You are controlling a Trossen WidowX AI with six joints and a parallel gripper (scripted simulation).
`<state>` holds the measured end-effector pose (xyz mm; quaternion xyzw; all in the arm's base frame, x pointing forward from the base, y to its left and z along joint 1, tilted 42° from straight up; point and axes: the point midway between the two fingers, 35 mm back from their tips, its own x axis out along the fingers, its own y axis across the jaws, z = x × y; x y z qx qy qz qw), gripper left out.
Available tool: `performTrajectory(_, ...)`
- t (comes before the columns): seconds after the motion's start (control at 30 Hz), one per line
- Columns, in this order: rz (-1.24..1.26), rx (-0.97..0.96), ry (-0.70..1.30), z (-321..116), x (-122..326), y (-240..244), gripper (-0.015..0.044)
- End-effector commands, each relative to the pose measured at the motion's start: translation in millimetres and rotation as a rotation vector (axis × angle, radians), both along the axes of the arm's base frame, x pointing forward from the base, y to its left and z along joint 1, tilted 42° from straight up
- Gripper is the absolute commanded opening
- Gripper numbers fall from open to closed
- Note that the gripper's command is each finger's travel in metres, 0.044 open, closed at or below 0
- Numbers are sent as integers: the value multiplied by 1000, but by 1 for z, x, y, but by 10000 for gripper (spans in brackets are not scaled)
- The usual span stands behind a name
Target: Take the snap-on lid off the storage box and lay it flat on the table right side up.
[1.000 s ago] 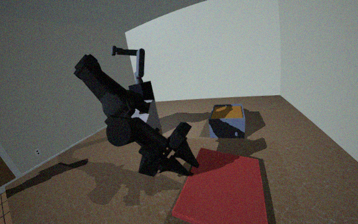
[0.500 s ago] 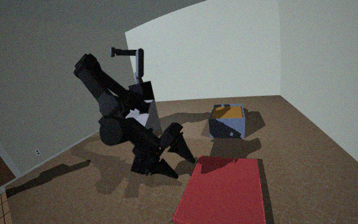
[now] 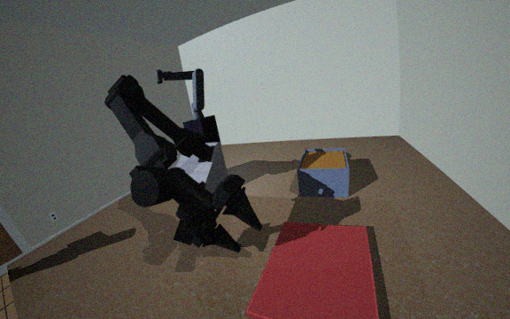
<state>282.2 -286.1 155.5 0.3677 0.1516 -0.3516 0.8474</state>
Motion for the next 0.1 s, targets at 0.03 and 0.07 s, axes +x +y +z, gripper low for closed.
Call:
performTrajectory(0.03,7,4,5,-2,-12,3,440)
performTrajectory(0.07,7,4,5,-2,-14,3,440)
